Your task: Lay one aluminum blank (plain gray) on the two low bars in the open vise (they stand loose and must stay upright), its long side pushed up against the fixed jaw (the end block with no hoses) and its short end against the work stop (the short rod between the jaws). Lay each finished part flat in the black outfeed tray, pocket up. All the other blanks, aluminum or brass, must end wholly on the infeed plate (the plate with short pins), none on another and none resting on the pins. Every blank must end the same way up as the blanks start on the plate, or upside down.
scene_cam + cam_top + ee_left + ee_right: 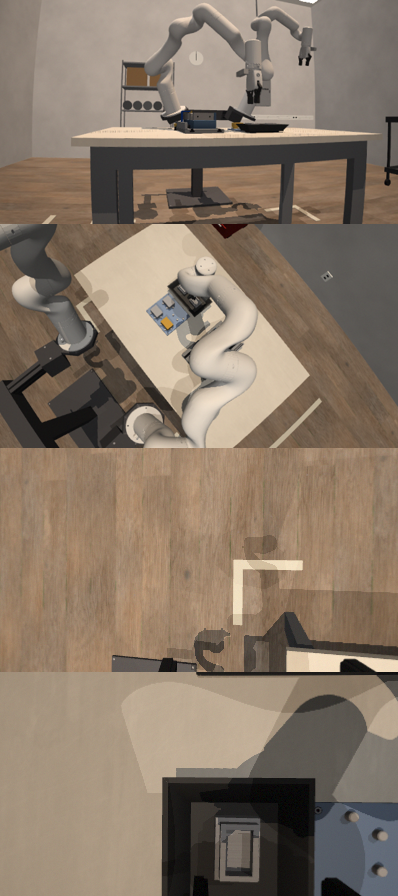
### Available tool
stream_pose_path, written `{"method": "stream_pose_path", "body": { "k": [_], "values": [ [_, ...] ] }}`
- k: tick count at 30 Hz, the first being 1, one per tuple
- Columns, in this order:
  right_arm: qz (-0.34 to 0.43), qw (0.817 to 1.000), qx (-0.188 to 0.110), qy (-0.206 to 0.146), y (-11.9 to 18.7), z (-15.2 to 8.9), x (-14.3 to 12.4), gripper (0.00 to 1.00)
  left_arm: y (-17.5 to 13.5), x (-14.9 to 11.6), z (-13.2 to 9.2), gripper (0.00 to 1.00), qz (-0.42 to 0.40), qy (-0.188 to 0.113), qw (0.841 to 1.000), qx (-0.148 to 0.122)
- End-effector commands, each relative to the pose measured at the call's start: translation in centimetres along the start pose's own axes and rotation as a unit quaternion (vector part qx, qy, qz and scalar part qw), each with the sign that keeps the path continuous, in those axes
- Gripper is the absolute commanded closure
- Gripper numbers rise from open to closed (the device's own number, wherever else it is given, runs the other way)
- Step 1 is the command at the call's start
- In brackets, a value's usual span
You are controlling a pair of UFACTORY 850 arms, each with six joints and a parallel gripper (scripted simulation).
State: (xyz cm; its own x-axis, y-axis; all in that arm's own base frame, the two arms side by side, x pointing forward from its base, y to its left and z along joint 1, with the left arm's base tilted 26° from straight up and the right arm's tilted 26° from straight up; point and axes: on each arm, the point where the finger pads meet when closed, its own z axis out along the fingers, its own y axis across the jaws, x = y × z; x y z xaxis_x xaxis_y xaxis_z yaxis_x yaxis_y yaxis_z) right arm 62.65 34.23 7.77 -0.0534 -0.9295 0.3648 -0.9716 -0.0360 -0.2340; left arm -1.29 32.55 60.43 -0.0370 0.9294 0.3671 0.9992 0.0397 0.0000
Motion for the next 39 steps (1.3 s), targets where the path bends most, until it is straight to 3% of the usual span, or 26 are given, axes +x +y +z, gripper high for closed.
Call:
{"method": "stream_pose_path", "body": {
  "k": [1,12,13,39],
  "values": [
    [0.000,1.000,0.001,-0.001,-0.06,-2.69,0.01,0.31,-0.01,0.04,-0.08,0.00,0.000,0.001,1.000,0.000],
    [0.000,1.000,0.001,-0.001,-0.06,-3.68,0.01,0.31,-0.01,0.04,-0.08,0.00,0.000,0.001,1.000,0.000],
    [0.000,1.000,0.001,-0.001,-0.06,-3.68,0.01,1.00,-0.01,0.04,-0.08,0.00,0.000,0.001,1.000,0.000],
    [0.000,1.000,0.001,-0.001,-0.06,-3.68,0.01,1.00,-0.01,0.04,-0.08,0.00,0.000,0.001,1.000,0.000]
  ]
}}
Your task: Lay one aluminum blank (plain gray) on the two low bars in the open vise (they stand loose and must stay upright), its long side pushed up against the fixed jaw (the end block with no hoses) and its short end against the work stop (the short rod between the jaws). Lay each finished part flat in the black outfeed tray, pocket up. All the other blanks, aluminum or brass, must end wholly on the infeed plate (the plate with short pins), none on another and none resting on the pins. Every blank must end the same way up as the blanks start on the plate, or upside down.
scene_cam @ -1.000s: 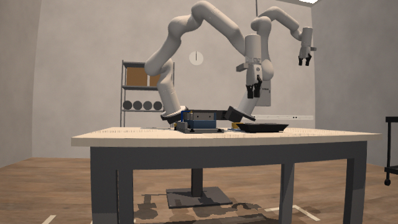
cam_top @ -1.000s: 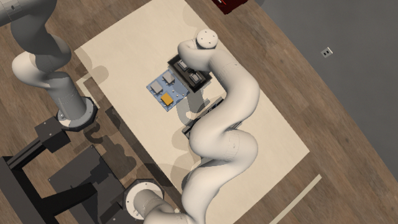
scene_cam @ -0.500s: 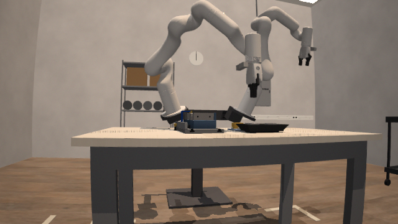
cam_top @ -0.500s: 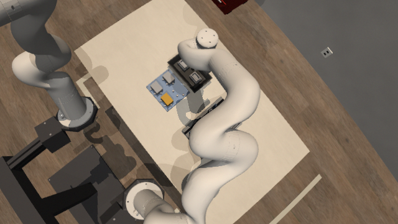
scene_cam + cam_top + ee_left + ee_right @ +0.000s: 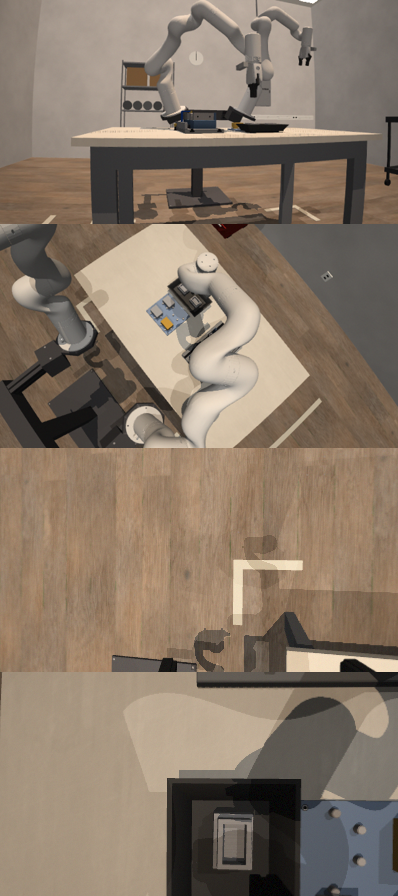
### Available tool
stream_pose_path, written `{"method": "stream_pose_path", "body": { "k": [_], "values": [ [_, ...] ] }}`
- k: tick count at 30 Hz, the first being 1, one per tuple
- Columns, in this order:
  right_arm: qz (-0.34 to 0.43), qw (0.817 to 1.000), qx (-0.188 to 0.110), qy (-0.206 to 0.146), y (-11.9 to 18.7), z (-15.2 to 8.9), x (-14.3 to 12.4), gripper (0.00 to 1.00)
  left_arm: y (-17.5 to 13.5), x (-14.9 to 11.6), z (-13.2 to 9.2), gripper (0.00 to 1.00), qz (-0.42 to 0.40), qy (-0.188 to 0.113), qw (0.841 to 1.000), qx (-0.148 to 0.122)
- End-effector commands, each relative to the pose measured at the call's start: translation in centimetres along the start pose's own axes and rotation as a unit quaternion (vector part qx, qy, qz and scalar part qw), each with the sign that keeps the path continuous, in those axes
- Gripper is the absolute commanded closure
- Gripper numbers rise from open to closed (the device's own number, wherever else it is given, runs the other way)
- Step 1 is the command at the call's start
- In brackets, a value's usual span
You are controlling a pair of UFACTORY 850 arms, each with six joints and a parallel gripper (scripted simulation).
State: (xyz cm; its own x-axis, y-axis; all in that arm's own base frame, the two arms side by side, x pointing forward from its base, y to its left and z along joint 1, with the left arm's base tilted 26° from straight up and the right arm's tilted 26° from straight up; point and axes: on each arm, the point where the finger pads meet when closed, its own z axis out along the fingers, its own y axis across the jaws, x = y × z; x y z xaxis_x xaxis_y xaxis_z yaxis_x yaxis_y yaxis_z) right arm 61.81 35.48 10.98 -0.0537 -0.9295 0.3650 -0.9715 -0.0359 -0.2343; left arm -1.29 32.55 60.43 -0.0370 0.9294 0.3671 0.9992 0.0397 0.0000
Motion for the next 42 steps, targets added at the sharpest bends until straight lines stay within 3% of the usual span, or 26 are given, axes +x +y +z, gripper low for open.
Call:
{"method": "stream_pose_path", "body": {
  "k": [1,8,10,24,25,39,41,42],
  "values": [
    [0.000,1.000,0.001,-0.001,-0.1,-0.1,0.0,1.00,0.0,0.0,-0.1,0.00,0.000,0.001,1.000,0.000],
    [0.000,1.000,0.001,-0.001,0.1,-0.1,-0.2,1.00,0.0,0.0,-0.1,0.00,0.000,0.001,1.000,0.000],
    [0.000,1.000,0.001,-0.002,3.4,-0.2,-2.4,1.00,0.0,0.0,-0.1,0.00,0.000,0.001,1.000,0.000],
    [0.000,1.000,0.000,-0.003,9.3,-0.3,-5.7,1.00,0.0,0.0,-0.1,0.00,0.000,0.001,1.000,0.000],
    [0.000,1.000,0.000,-0.003,10.9,-0.3,-6.5,1.00,0.0,0.0,-0.1,0.00,0.000,0.001,1.000,0.000],
    [0.000,1.000,0.000,-0.002,19.0,-0.2,-9.2,1.00,0.0,0.0,-0.1,0.00,0.000,0.001,1.000,0.000],
    [0.000,1.000,0.000,-0.002,19.0,-0.2,-9.2,1.00,0.0,0.0,-0.1,0.00,0.000,0.001,1.000,0.000],
    [0.000,1.000,0.001,-0.001,20.5,-0.1,-9.6,1.00,0.0,0.0,-0.1,0.00,0.000,0.001,1.000,0.000]
  ]
}}
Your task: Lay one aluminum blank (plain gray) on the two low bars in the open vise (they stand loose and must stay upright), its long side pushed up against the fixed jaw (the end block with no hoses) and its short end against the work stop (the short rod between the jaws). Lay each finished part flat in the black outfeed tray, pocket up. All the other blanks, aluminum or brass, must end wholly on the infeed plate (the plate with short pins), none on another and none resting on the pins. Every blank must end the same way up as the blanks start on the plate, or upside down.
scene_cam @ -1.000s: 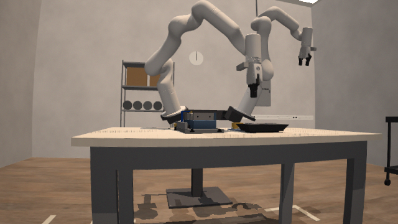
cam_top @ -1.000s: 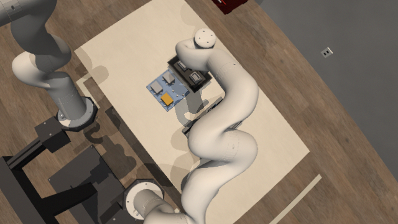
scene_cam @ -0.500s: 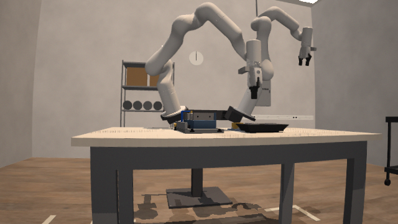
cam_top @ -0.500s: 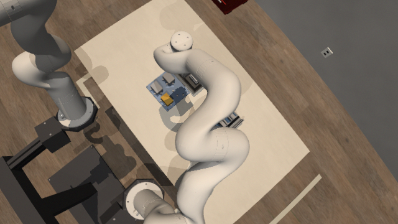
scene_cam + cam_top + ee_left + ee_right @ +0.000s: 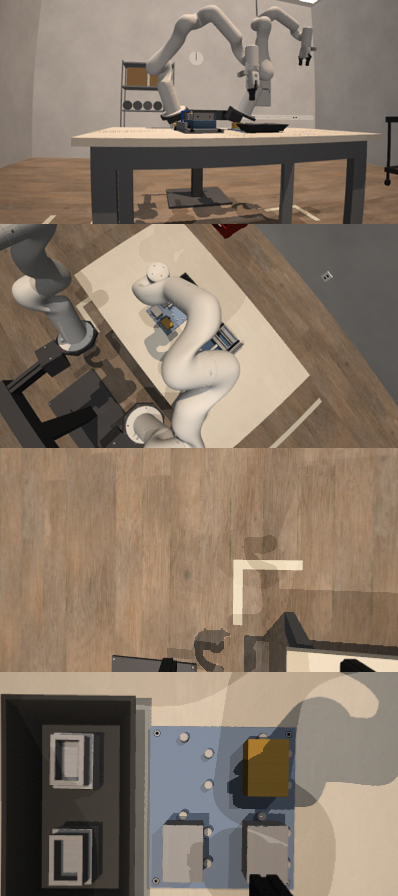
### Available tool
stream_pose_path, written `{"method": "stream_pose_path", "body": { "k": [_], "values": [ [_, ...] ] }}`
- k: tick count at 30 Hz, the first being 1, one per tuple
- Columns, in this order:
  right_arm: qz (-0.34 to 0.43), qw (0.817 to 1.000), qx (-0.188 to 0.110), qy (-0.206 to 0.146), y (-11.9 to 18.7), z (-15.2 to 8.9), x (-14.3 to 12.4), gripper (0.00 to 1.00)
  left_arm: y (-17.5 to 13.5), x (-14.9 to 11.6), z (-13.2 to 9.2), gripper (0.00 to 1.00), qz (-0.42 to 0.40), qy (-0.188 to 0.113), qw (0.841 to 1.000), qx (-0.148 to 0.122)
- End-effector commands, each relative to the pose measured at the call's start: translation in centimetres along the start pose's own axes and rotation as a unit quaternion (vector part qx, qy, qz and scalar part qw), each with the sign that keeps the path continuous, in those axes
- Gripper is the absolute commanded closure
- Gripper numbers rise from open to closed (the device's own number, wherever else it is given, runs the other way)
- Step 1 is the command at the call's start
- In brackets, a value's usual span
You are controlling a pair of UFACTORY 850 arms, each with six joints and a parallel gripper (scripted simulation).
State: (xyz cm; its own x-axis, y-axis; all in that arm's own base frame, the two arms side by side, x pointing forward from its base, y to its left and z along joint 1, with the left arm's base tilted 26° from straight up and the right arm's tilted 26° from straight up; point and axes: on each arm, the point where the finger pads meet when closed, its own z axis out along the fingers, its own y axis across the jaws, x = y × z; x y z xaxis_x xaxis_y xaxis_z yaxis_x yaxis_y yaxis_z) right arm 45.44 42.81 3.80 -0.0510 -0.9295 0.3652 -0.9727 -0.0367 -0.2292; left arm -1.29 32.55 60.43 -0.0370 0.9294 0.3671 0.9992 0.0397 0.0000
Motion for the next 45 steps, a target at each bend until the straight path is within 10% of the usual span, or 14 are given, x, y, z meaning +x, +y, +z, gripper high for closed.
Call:
{"method": "stream_pose_path", "body": {
  "k": [1,2,3,45],
  "values": [
    [0.002,1.000,0.003,-0.001,3.6,-0.1,-1.1,1.00,0.0,0.0,-0.1,0.00,0.000,0.001,1.000,0.000],
    [0.002,1.000,0.003,-0.001,3.6,-0.1,-1.1,1.00,0.0,0.0,-0.1,0.00,0.000,0.001,1.000,0.000],
    [0.002,1.000,0.003,-0.001,3.6,-0.1,-1.1,0.31,0.0,0.0,-0.1,0.00,0.000,0.001,1.000,0.000],
    [0.002,1.000,0.003,-0.001,3.6,1.2,-1.1,0.31,0.0,0.0,-0.1,0.00,0.000,0.001,1.000,0.000]
  ]
}}
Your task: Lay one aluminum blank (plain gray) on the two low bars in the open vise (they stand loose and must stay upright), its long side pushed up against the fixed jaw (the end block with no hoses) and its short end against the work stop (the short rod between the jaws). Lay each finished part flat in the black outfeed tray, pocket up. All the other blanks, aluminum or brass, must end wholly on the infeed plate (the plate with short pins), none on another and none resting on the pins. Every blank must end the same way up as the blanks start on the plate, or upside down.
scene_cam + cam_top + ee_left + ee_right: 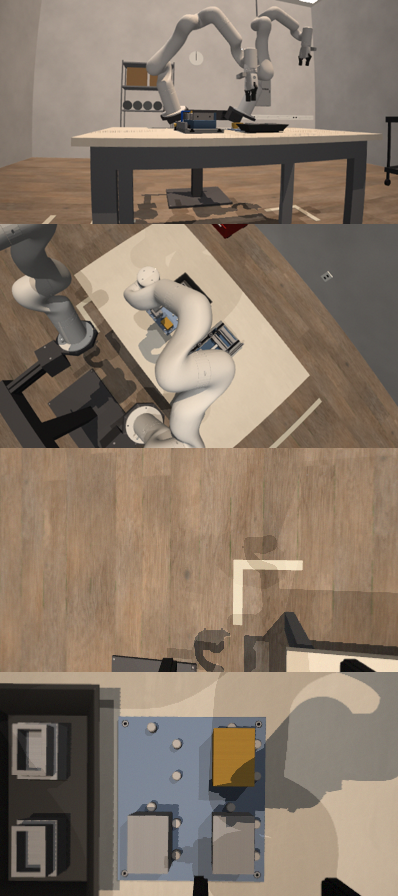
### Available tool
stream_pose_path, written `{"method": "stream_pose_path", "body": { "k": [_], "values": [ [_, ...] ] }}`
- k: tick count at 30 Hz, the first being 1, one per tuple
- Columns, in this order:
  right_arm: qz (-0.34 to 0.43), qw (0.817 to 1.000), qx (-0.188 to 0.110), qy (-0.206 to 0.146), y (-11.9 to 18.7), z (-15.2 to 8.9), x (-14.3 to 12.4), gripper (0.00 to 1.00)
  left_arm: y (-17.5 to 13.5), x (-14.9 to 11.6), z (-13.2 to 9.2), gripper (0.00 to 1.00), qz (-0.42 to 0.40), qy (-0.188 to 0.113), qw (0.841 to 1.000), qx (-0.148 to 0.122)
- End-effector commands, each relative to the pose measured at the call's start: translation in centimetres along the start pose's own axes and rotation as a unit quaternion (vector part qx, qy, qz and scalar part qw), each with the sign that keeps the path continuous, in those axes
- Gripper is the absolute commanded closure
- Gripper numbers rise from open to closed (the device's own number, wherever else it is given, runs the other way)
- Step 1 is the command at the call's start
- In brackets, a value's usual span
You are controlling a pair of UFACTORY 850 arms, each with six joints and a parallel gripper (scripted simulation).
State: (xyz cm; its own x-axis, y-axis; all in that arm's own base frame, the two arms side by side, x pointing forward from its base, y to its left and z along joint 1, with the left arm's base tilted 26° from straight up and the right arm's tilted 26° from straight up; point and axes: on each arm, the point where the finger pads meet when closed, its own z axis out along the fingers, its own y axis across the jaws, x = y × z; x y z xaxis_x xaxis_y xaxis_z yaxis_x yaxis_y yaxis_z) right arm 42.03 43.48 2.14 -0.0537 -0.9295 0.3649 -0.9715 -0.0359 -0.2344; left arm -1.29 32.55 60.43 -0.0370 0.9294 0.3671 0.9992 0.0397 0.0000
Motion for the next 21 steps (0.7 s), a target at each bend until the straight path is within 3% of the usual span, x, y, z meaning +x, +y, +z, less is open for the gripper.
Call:
{"method": "stream_pose_path", "body": {
  "k": [1,21],
  "values": [
    [0.000,1.000,0.001,-0.001,-0.1,1.0,-0.1,0.31,0.0,0.0,-0.1,0.00,0.000,0.001,1.000,0.000],
    [0.000,1.000,0.001,-0.001,-0.1,7.3,-0.1,0.31,0.0,0.0,-0.1,0.00,0.000,0.001,1.000,0.000]
  ]
}}
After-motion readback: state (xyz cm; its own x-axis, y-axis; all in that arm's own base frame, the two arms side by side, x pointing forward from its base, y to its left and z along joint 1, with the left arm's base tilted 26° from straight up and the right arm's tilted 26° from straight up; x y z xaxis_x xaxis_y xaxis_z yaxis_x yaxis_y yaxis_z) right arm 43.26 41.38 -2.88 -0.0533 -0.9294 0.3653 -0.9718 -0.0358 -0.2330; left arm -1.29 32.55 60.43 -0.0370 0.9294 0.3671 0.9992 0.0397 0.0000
